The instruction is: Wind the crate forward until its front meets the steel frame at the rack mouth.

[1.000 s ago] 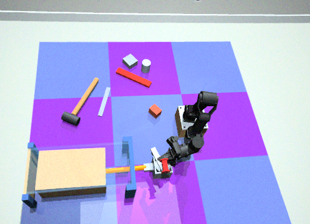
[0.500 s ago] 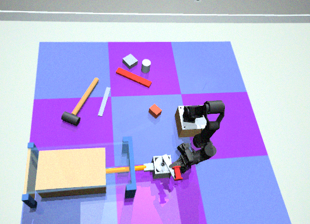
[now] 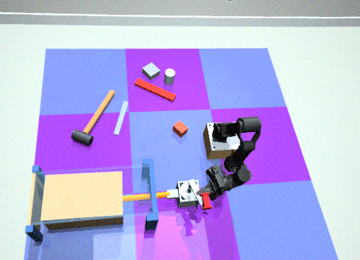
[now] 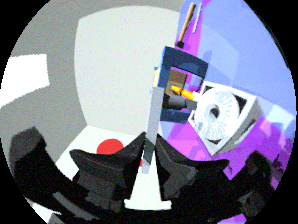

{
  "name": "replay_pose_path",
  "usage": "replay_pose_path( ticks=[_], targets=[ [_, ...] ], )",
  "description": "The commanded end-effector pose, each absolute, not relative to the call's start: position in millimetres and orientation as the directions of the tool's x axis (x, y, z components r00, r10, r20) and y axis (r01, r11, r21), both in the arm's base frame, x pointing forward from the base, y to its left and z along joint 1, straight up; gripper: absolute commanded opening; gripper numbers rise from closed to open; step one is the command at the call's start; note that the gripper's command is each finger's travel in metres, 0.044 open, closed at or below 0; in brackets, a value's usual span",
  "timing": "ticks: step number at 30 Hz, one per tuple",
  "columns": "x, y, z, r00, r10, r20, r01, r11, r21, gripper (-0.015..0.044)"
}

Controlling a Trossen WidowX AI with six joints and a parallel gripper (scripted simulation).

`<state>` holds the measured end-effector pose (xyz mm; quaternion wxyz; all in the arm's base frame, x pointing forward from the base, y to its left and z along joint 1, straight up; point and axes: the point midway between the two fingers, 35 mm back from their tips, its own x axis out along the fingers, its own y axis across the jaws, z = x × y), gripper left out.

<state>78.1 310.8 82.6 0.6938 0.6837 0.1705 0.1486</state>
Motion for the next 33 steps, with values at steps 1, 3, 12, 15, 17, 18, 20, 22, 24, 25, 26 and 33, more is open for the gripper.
replay_pose_path(
  ticks=[1, 3, 12, 15, 17, 18, 20, 22, 24, 25, 26, 33],
  targets=[
    [78.1, 310.8, 82.6, 0.898, 0.439, -0.033, 0.027, 0.021, 0.999, 0.0],
    [78.0, 310.8, 82.5, 0.898, 0.439, -0.033, 0.028, 0.019, 0.999, 0.0],
    [73.5, 312.0, 80.1, 0.897, 0.441, -0.017, 0.064, -0.093, 0.994, 0.0],
    [73.2, 312.0, 79.1, 0.897, 0.441, -0.016, 0.066, -0.098, 0.993, 0.0],
    [73.2, 312.0, 77.9, 0.897, 0.441, -0.017, 0.067, -0.098, 0.993, 0.0],
    [73.3, 312.0, 77.3, 0.898, 0.441, -0.018, 0.068, -0.098, 0.993, 0.0],
    [73.3, 312.0, 76.0, 0.898, 0.44, -0.019, 0.069, -0.097, 0.993, 0.0],
    [73.3, 311.9, 74.7, 0.898, 0.44, -0.02, 0.069, -0.097, 0.993, 0.0],
    [73.4, 311.9, 73.5, 0.898, 0.44, -0.021, 0.07, -0.096, 0.993, 0.0],
    [73.4, 311.9, 72.9, 0.898, 0.44, -0.021, 0.071, -0.096, 0.993, 0.0],
    [73.5, 311.9, 72.3, 0.898, 0.44, -0.022, 0.071, -0.096, 0.993, 0.0],
    [73.8, 311.8, 68.2, 0.898, 0.439, -0.025, 0.074, -0.095, 0.993, 0.0]
  ],
)
